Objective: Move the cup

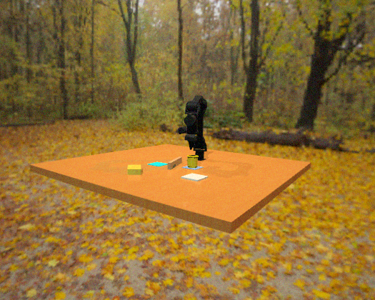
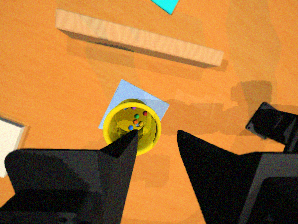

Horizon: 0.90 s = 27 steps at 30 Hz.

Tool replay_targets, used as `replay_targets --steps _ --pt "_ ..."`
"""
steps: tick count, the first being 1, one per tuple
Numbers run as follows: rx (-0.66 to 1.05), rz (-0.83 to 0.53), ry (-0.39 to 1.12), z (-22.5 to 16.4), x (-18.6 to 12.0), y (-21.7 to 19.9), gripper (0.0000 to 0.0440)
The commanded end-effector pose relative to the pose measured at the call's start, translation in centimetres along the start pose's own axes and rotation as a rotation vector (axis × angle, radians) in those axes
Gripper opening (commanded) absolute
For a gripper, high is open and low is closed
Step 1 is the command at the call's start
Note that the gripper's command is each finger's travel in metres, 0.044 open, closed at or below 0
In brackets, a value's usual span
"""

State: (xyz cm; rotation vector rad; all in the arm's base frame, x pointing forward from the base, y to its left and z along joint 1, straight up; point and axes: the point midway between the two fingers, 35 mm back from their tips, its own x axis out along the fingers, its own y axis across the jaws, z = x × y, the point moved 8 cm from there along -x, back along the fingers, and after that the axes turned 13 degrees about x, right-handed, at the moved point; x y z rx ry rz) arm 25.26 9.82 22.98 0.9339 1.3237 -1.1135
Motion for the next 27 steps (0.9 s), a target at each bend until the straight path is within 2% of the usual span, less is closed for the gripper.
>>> replay_targets --steps 1,23,26,27 --pt "0.01 -0.025 -0.014 -0.2 1.1 0.1 0.018" --pt "-0.051 -0.095 -0.045 -0.8 7.7 0.2 0.0197" --pt "-0.074 -0.098 -0.043 -0.9 8.6 0.2 0.0192" --pt "-0.083 -0.097 -0.043 -1.0 8.8 0.2 0.0169"
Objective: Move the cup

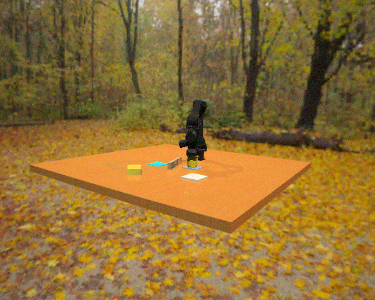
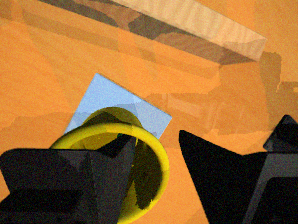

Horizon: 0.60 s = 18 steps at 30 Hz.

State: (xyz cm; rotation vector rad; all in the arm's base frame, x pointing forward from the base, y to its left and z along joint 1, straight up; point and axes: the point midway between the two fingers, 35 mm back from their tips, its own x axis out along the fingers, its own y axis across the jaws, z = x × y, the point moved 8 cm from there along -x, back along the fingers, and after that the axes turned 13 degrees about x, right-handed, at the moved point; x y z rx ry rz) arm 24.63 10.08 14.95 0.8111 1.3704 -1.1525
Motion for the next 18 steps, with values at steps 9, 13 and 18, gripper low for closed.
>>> replay_targets --steps 9,13,18 --pt "-0.059 0.028 -0.015 0.3 0.8 -0.1 0.0001" --pt "-0.05 0.048 -0.009 0.5 0.2 -0.1 0.0001" --pt "-0.03 0.074 0.0 0.9 -0.8 -0.3 0.0"
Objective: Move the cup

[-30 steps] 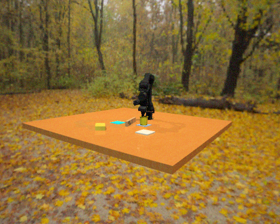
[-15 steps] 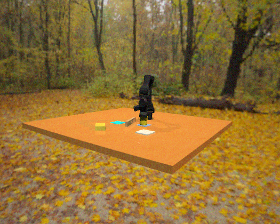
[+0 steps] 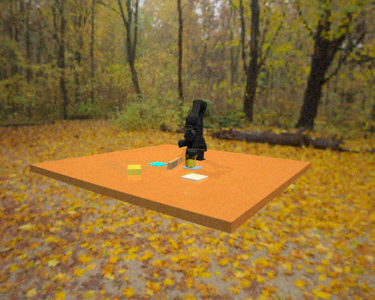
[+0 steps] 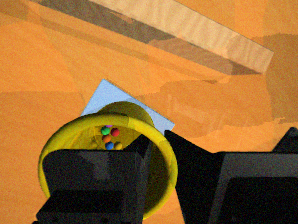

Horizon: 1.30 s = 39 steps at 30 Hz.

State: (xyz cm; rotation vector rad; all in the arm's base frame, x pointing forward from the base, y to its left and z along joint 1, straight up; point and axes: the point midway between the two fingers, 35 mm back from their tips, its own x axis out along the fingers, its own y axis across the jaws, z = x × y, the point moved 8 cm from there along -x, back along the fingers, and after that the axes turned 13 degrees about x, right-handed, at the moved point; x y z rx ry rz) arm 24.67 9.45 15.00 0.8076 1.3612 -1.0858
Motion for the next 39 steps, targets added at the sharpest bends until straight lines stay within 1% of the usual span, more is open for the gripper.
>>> replay_targets --steps 1,14,22,30,39 --pt "0.016 0.032 0.004 0.4 -1.1 -0.1 0.0" --pt "0.132 0.117 0.029 2.3 -5.2 -0.9 0.0006" --pt "0.207 0.169 0.032 3.9 -7.3 -1.1 0.0" --pt "0.279 0.224 0.022 6.0 -8.3 -1.0 0.0" --pt "0.356 0.278 0.006 8.9 -8.4 -0.7 0.0"
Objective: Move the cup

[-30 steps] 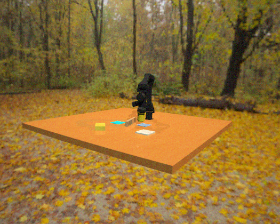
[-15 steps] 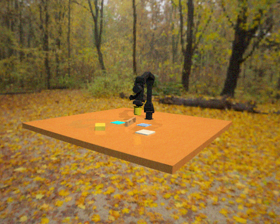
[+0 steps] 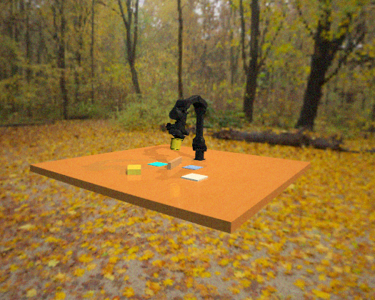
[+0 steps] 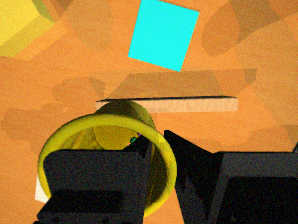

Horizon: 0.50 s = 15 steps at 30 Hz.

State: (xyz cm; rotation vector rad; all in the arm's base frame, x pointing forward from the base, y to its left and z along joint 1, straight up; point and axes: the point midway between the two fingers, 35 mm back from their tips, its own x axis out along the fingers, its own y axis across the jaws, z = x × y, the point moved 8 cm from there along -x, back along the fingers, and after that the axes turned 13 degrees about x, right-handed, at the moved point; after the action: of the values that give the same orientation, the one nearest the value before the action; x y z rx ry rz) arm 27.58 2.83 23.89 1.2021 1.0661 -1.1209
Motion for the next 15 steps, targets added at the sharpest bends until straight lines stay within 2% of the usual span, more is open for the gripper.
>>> replay_targets --steps 1,15 --pt "0.027 0.031 -0.01 1.2 -0.1 0.5 0.0" --pt "0.132 0.077 -0.046 5.6 1.8 1.8 0.0"
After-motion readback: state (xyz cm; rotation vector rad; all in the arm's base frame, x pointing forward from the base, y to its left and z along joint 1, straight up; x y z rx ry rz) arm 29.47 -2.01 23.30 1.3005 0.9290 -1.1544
